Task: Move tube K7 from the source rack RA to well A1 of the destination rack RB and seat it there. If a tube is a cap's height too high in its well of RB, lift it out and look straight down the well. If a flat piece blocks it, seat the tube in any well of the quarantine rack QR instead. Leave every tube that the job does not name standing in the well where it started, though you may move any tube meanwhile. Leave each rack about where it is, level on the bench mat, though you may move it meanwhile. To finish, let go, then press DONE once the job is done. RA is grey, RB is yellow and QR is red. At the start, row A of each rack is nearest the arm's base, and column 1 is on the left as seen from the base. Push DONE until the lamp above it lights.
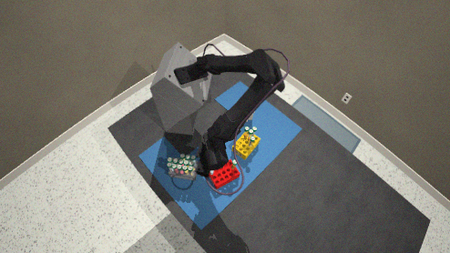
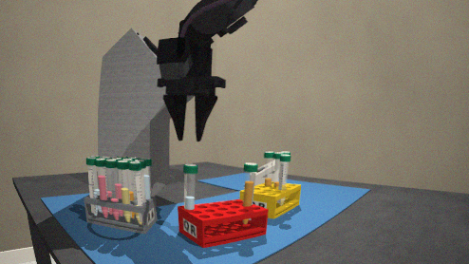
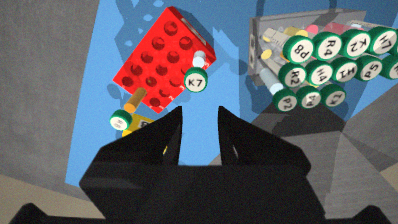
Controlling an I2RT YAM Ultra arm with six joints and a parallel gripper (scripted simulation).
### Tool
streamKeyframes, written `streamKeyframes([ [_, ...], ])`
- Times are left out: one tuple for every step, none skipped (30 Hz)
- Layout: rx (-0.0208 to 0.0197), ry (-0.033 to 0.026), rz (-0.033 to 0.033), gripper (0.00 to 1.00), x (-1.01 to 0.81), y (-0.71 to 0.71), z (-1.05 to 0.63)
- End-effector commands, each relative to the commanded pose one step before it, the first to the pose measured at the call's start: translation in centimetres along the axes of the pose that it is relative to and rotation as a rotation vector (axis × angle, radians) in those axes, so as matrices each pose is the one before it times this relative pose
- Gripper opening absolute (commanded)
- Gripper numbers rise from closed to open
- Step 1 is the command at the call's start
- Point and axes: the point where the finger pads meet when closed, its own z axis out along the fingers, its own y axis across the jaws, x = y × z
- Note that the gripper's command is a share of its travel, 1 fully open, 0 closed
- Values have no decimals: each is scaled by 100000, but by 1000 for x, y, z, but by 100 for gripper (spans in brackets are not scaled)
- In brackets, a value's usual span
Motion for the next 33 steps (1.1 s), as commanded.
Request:
streamKeyframes([
  [-1386,-2450,-2414,30,-1117,973,-2360],
  [13,-11,-5,30,-15,36,-270],
  [13,-11,-4,30,-17,35,-270],
  [13,-11,-4,30,-23,36,-270],
  [14,-11,-4,30,-28,35,-270],
  [0,0,0,30,0,0,0],
  [0,0,0,30,0,0,0],
  [451,-208,-3,30,-36,-68,-186],
  [41,-18,0,30,7,-7,0],
  [1,0,0,30,15,-7,0],
  [96,195,230,30,45,-102,74],
  [71,123,147,30,25,-71,43],
  [19,40,46,30,5,-25,13],
  [71,175,197,30,9,-77,58],
  [135,314,357,30,12,-133,106],
  [184,422,481,30,15,-177,143],
  [225,510,583,30,18,-213,174],
  [228,517,592,30,10,-213,177],
  [-6,1,0,30,-65,25,-1],
  [-4,0,0,30,-72,28,-1],
  [23,-13,0,30,-77,24,-1],
  [44,-22,0,30,-69,18,-1],
  [0,0,0,30,0,0,0],
  [0,0,0,30,0,0,0],
  [-746,-1662,-1902,30,-208,767,-582],
  [-42,-104,-117,30,-12,50,-36],
  [-21,-54,-60,30,-3,23,-18],
  [-39,-85,-98,30,-2,35,-30],
  [-43,-92,-106,30,-2,37,-32],
  [-89,-192,-220,30,-32,46,-28],
  [-101,-220,-252,30,-43,47,-25],
  [-78,-168,-193,30,-30,39,-23],
  [-57,-123,-142,30,-18,33,-23],
])
